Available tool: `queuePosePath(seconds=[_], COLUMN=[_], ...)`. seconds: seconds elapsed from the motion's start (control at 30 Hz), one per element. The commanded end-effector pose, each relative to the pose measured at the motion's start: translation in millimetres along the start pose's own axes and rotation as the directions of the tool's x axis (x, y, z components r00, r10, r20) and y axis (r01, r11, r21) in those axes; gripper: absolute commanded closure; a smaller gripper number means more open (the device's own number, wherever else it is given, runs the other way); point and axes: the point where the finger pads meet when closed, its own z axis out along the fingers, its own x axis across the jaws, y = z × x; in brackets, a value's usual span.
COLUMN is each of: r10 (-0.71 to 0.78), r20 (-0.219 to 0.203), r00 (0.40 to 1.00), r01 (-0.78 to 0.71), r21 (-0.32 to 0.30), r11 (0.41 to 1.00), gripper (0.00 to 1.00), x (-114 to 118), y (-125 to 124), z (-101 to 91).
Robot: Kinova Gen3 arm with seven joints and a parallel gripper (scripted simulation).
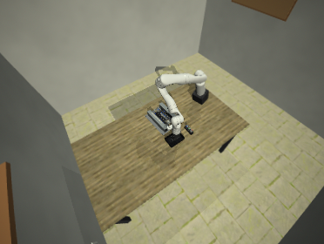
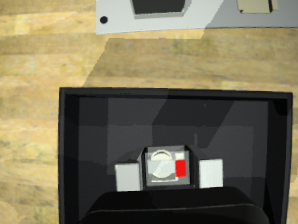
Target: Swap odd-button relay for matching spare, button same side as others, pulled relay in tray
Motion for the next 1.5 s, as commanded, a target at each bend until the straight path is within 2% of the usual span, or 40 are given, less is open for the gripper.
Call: queuePosePath(seconds=[0.0,0.53,0.57,1.47], r10=[0.0,0.0,0.0,0.0], r20=[0.002,0.002,0.002,0.002], r00=[1.0,1.0,1.0,1.0], r01=[0.0,0.0,0.0,0.0], r21=[0.0,0.0,0.0,0.0], r11=[1.0,1.0,1.0,1.0], gripper=[1.0,1.0,0.0,0.0], x=[-0.8,-2.0,-1.9,-1.9], y=[0.4,0.8,0.8,0.8], z=[-1.0,-2.0,-2.0,-2.0])
